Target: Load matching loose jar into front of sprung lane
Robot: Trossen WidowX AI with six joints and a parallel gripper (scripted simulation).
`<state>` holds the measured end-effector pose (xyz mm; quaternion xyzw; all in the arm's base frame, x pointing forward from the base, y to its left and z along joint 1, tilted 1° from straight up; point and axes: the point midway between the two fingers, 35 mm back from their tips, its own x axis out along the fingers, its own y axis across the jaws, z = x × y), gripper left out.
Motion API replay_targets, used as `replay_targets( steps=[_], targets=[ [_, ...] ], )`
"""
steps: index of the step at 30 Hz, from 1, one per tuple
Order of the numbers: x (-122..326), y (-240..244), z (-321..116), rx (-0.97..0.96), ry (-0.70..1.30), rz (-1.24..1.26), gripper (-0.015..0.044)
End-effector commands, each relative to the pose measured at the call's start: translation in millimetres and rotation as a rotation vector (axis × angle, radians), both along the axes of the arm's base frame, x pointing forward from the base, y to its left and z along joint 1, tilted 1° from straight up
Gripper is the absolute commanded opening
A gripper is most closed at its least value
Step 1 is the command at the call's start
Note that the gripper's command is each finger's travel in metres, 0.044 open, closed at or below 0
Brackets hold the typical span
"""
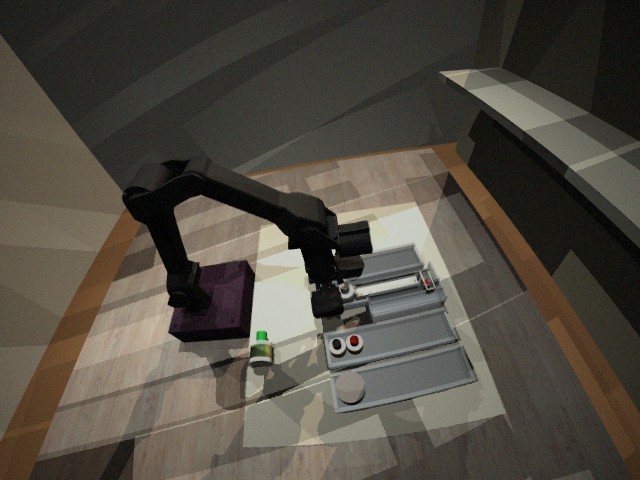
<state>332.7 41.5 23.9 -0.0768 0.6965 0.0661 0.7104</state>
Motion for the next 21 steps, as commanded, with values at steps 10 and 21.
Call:
replay_targets(
  steps=[10, 21],
  targets=[
    [1.3, 0.4, 18.7, 0.002, -0.010, 0.001, 0.0200],
    [-26.5, -5.9, 20.1, 0.002, -0.008, 0.001, 0.0200]
  ],
)
